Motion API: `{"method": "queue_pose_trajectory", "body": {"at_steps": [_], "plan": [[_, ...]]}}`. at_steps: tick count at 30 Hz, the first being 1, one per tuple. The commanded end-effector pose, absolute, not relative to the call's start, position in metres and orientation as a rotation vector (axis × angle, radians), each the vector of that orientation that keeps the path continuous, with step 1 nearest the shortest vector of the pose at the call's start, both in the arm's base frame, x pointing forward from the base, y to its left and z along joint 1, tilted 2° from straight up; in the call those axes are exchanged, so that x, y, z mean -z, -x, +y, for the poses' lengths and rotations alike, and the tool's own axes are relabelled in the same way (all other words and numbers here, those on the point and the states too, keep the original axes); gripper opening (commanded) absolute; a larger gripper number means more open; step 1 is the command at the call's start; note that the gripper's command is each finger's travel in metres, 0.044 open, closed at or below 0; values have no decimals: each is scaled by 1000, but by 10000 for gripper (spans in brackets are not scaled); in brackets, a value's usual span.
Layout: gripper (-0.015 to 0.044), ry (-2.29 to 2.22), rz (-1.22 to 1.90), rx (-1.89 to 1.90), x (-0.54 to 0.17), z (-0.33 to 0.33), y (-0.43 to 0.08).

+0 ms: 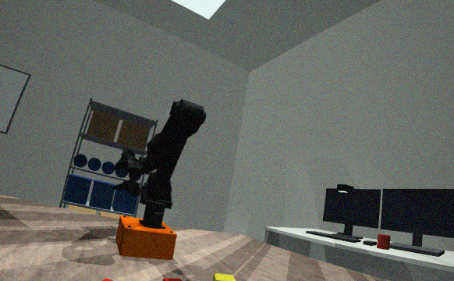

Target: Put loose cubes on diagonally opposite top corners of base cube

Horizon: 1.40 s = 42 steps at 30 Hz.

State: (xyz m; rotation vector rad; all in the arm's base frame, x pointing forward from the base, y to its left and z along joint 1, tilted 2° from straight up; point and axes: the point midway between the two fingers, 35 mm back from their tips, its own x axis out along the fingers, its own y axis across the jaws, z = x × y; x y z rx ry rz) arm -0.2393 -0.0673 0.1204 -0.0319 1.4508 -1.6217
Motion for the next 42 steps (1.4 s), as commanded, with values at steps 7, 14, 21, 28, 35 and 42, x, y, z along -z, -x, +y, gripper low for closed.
{"method": "queue_pose_trajectory", "body": {"at_steps": [7,14,21,28,35,42], "plan": [[265,-220,1351,1849,-120,-24,251],[265,-529,1176,2138,-119,33,254],[265,-820,942,2422,-119,91,244],[265,-1089,642,2694,-118,145,221],[265,-1325,269,2946,-117,193,186],[265,-1505,-205,3159,-115,230,142]]}}
